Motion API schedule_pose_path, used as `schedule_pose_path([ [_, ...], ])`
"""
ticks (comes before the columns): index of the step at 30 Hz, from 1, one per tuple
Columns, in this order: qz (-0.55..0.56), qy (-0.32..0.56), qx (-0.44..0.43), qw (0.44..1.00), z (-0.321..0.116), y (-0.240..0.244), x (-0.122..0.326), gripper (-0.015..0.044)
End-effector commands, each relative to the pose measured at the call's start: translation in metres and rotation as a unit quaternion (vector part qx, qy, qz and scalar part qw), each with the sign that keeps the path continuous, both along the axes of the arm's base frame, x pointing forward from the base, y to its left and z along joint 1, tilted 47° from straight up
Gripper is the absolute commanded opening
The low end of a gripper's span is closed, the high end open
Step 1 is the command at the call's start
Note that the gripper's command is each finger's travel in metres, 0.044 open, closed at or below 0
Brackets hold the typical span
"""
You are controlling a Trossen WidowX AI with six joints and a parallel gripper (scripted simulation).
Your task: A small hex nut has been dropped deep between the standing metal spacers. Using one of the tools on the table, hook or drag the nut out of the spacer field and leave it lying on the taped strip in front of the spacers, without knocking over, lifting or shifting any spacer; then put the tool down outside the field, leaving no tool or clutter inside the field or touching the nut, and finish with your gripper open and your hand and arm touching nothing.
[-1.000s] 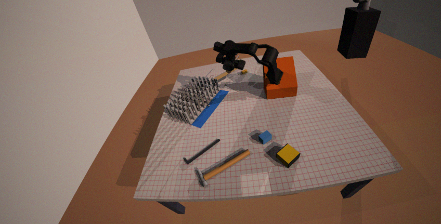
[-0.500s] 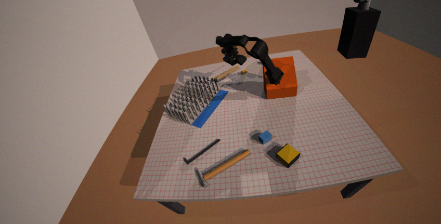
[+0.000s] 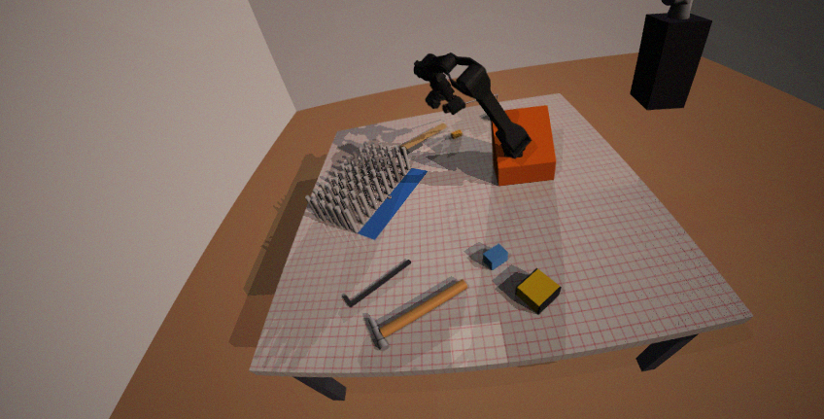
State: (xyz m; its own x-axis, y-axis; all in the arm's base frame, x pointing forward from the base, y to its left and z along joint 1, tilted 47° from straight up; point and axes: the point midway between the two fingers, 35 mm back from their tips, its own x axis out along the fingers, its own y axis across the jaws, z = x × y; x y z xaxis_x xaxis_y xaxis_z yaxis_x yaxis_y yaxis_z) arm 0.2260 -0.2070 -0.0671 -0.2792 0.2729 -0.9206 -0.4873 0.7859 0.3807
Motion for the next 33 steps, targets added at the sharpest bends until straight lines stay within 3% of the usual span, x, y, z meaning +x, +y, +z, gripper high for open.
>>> schedule_pose_path([
  [1,-0.039,0.046,-0.007,0.998,-0.014,-0.015,-0.017,0.0000],
  [19,-0.161,0.215,-0.008,0.963,-0.072,-0.044,-0.090,0.0000],
  [33,-0.164,0.220,-0.007,0.961,-0.083,-0.038,-0.092,0.0000],
])
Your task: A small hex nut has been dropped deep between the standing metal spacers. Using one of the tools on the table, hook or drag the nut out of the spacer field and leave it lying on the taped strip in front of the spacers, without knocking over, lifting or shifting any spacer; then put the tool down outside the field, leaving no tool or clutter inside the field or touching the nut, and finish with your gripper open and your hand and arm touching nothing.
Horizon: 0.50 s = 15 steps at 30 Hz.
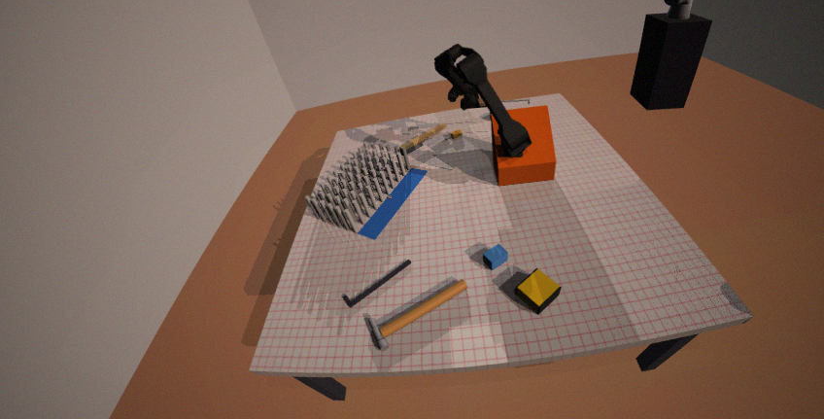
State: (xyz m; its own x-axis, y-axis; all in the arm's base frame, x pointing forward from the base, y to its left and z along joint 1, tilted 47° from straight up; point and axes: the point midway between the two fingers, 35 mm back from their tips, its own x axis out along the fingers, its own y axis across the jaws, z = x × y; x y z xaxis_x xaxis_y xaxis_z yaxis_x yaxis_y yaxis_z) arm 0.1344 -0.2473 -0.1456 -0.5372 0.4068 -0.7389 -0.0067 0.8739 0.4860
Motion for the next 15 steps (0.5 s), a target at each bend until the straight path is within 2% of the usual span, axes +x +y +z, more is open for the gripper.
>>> schedule_pose_path([
  [1,0.002,0.004,-0.003,1.000,-0.006,0.003,0.000,0.0000],
  [15,0.002,0.003,-0.003,1.000,-0.024,0.018,0.002,0.0000],
])
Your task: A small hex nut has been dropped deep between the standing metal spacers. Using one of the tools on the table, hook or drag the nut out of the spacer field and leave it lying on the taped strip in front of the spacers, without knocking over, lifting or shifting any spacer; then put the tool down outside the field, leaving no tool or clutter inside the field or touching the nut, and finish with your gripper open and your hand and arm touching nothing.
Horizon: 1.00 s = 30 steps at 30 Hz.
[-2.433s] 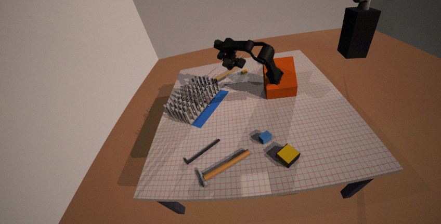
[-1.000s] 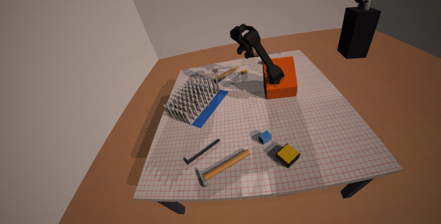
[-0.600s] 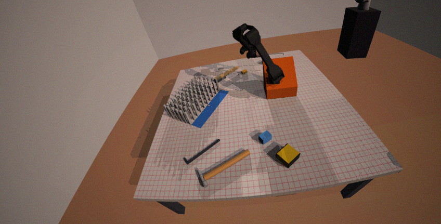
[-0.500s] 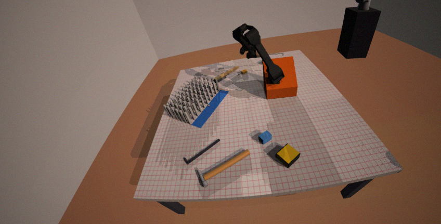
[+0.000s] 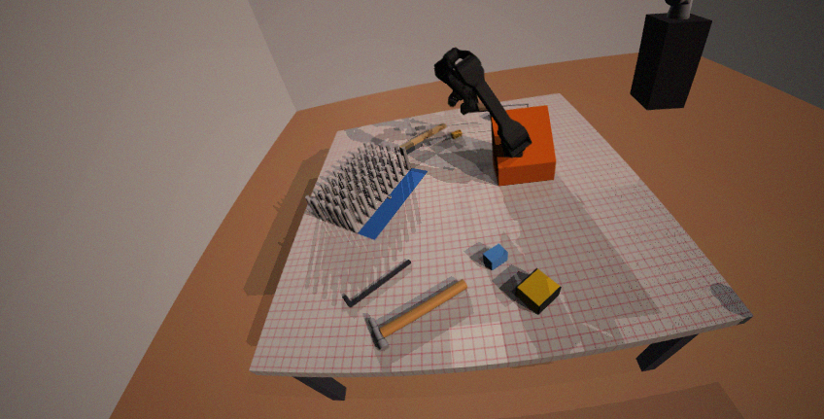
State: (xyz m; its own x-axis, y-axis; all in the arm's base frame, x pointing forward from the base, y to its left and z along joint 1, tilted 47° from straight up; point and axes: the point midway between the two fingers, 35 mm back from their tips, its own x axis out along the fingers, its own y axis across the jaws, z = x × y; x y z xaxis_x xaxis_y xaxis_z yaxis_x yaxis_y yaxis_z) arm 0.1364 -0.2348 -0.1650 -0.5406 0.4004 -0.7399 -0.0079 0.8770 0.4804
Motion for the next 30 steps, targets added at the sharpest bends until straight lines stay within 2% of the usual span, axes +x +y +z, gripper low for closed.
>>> schedule_pose_path([
  [1,0.000,0.001,0.000,1.000,-0.006,0.007,0.001,0.0000],
  [30,0.000,0.000,0.001,1.000,-0.042,0.040,0.001,0.0000],
])
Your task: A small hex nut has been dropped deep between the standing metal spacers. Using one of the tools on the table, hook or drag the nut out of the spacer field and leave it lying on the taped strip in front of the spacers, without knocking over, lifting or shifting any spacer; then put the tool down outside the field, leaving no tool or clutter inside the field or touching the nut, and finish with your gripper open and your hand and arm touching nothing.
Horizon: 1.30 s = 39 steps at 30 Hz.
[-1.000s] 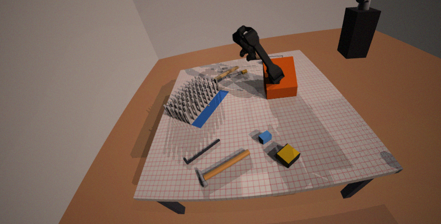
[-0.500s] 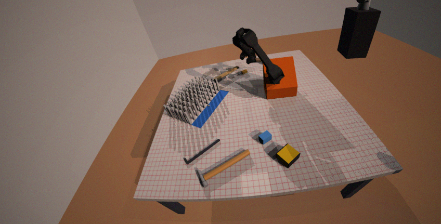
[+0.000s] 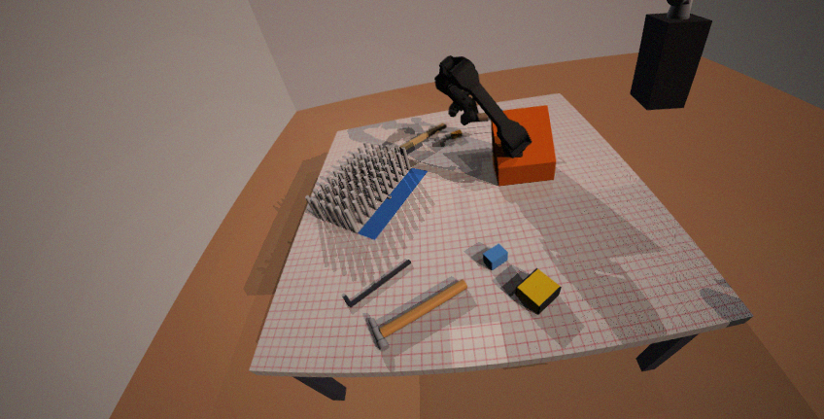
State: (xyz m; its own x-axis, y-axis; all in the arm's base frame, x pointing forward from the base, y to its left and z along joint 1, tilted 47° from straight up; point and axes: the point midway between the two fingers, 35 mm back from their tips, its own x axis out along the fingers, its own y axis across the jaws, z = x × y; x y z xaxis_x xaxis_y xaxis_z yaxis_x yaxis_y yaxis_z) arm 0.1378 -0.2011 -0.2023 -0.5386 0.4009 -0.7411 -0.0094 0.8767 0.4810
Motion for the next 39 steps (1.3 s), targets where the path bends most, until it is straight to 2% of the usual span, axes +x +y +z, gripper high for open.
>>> schedule_pose_path([
  [1,0.000,0.002,0.000,1.000,-0.005,0.007,-0.001,0.0000],
  [39,0.000,0.002,0.002,1.000,-0.045,0.053,-0.009,0.0000],
])
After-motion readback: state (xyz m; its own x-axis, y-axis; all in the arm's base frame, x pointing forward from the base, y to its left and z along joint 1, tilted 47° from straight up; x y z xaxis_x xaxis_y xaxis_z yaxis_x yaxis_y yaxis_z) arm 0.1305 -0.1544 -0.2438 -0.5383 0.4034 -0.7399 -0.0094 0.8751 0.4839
